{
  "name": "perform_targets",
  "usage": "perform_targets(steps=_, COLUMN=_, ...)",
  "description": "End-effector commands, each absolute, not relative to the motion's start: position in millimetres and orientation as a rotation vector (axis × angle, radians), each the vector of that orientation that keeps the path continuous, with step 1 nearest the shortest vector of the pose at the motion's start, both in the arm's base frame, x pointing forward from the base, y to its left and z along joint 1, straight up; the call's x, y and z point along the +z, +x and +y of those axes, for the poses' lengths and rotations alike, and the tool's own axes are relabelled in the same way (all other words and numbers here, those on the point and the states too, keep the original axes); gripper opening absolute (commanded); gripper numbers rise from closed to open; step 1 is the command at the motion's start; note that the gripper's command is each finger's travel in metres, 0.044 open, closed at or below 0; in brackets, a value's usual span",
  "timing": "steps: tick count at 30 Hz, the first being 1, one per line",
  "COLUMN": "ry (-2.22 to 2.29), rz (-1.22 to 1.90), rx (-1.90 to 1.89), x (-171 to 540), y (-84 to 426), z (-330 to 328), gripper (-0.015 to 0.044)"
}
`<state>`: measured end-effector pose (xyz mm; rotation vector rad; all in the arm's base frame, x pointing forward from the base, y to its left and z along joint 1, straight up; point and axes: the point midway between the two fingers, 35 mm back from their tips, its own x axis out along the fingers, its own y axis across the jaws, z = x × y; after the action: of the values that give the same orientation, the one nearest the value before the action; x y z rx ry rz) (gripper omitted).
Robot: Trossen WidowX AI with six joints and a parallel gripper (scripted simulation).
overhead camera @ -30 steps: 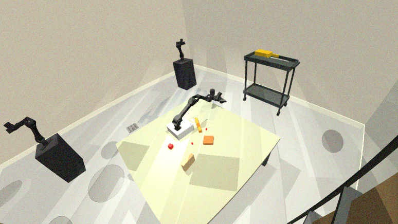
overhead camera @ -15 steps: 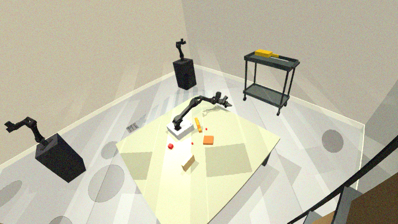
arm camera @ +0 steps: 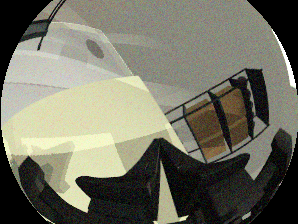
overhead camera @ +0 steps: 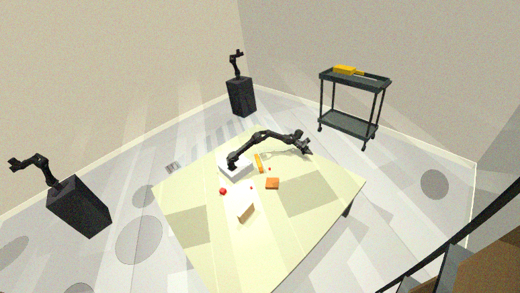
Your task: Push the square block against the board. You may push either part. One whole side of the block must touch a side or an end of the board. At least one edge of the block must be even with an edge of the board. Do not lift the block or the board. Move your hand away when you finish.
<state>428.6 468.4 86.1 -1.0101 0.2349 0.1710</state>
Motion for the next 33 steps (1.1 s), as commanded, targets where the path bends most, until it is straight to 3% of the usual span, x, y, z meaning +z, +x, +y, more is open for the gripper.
perform_targets(steps=1, ry=-1.018, rz=0.328, rx=0.157, x=91, y=476, z=419, gripper=0.0000)
perform_targets(steps=17, ry=-0.992, rz=0.716, rx=0.131, x=76, y=571, z=220, gripper=0.0000)
perform_targets(steps=33, ry=-0.761, rz=1.114, rx=0.112, x=69, y=564, z=12, gripper=0.0000)
